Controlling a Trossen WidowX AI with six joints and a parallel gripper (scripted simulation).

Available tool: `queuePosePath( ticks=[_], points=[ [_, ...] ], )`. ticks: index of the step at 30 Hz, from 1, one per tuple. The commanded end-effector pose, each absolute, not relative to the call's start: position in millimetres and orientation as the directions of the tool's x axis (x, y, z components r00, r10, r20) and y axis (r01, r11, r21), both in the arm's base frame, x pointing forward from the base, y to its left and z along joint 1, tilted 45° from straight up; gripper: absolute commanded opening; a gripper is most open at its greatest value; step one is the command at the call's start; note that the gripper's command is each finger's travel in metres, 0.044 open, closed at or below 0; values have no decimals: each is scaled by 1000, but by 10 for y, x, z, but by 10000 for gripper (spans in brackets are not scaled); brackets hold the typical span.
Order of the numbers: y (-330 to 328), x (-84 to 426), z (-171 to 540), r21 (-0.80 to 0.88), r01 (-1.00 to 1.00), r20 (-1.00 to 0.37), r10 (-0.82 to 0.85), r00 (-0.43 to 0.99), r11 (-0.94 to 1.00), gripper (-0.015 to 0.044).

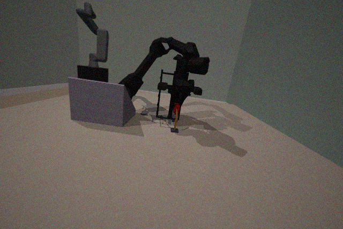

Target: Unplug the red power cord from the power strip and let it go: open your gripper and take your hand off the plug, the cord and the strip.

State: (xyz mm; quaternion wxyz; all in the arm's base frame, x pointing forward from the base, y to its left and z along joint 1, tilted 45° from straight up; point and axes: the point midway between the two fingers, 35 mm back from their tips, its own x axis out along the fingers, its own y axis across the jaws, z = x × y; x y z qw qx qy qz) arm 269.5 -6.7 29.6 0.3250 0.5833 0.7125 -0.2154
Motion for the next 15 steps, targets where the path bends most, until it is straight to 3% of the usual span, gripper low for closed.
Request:
queuePosePath(
  ticks=[1, 15],
  points=[
    [-117, 2720, 261, 76, 971, -719, 687, -104, 227, 0],
    [-280, 2784, 122, 76, 971, -720, 686, -103, 226, 0]
  ],
)
